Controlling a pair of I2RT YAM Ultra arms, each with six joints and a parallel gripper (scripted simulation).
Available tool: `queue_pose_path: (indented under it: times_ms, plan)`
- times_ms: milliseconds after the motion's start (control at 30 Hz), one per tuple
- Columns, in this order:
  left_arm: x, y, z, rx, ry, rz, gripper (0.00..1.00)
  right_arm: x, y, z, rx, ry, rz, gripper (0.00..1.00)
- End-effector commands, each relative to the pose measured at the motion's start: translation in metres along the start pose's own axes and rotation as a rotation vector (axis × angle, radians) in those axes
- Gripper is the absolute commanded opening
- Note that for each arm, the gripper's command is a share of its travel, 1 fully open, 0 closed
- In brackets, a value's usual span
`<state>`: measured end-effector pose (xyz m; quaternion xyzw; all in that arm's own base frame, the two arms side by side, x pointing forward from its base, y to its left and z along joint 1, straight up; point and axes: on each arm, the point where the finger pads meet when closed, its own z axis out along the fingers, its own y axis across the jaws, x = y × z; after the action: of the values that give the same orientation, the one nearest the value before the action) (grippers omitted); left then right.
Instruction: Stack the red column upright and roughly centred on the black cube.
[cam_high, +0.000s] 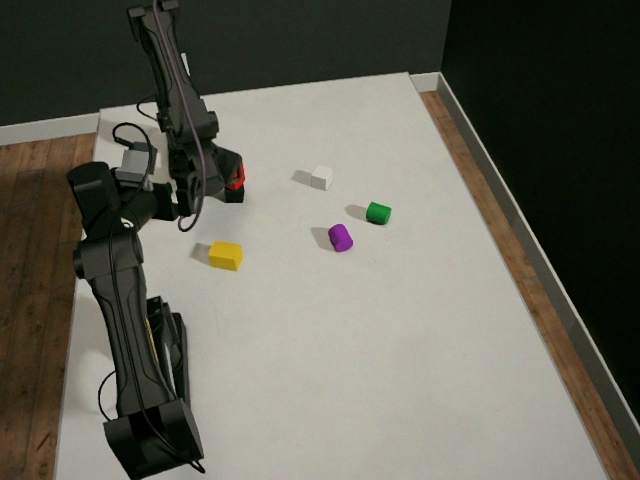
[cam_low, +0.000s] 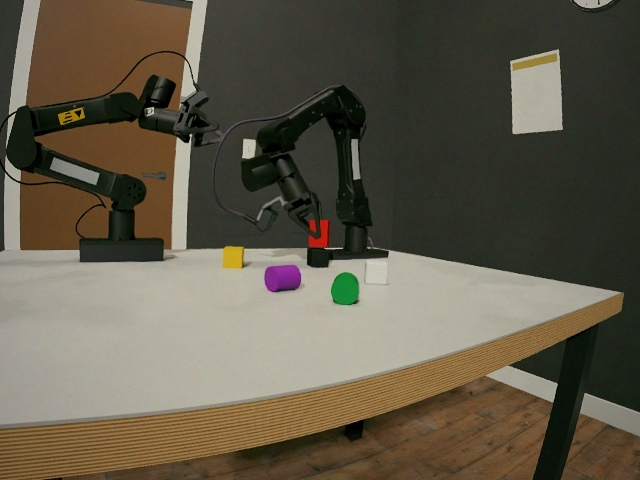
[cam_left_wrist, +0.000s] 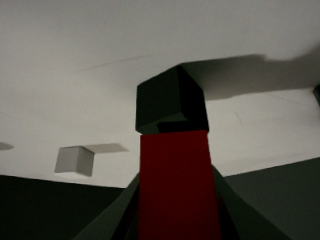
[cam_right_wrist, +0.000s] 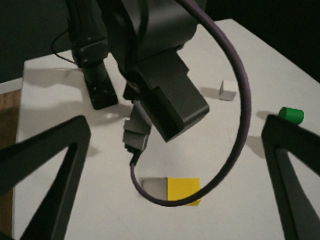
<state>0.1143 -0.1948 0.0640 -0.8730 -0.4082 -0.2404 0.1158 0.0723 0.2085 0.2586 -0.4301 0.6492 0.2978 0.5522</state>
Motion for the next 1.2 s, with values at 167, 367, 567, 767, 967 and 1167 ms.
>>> queue_pose_path:
  times_ms: [167, 367, 567, 767, 967, 1167]
  plan:
    - [-0.005, 0.0, 0.002, -0.016, -0.011, -0.001, 0.35, -0.005, -0.002, -0.002, 0.002, -0.019, 0.014, 1.0]
    - [-0.007, 0.0, 0.006, -0.009, -0.005, 0.003, 0.35, -0.005, -0.002, -0.002, 0.002, -0.019, 0.014, 1.0]
    - [-0.008, 0.002, 0.003, -0.018, -0.016, -0.003, 0.35, -0.005, -0.002, -0.002, 0.002, -0.019, 0.014, 1.0]
    - [-0.005, 0.002, 0.003, -0.012, -0.008, -0.002, 0.35, -0.005, -0.002, -0.002, 0.002, -0.019, 0.014, 1.0]
    - [-0.012, 0.0, -0.004, -0.006, -0.017, 0.003, 0.64, -0.005, -0.002, -0.002, 0.002, -0.019, 0.014, 1.0]
    - [-0.012, 0.0, -0.013, -0.001, -0.011, 0.006, 0.64, -0.005, -0.002, -0.002, 0.002, -0.019, 0.014, 1.0]
